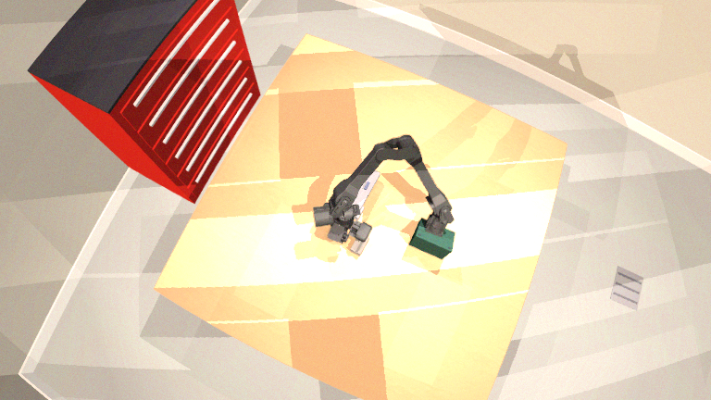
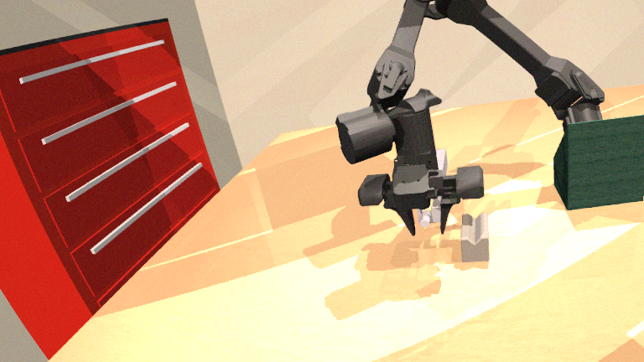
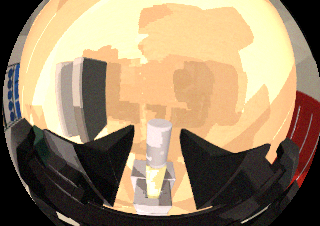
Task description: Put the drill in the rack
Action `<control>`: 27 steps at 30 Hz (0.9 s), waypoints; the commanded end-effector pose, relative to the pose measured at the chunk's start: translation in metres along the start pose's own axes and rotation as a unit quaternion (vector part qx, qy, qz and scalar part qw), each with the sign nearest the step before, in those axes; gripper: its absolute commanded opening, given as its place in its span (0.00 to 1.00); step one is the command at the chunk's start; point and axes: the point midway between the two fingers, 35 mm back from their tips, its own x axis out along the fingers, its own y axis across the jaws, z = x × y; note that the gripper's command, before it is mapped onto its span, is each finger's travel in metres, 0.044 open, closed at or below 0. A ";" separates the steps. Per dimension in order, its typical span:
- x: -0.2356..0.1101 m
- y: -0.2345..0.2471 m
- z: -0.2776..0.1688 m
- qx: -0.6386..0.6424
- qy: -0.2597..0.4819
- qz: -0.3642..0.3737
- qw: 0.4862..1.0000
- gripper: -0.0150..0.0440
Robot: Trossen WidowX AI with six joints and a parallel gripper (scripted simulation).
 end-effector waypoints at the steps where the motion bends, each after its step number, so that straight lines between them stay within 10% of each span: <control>1: 0.000 0.000 0.000 0.000 0.000 0.000 1.000 0.47; 11: 0.000 0.000 0.000 0.000 0.000 0.000 1.000 0.25; 27: -0.003 0.001 0.000 -0.004 0.002 -0.001 1.000 0.25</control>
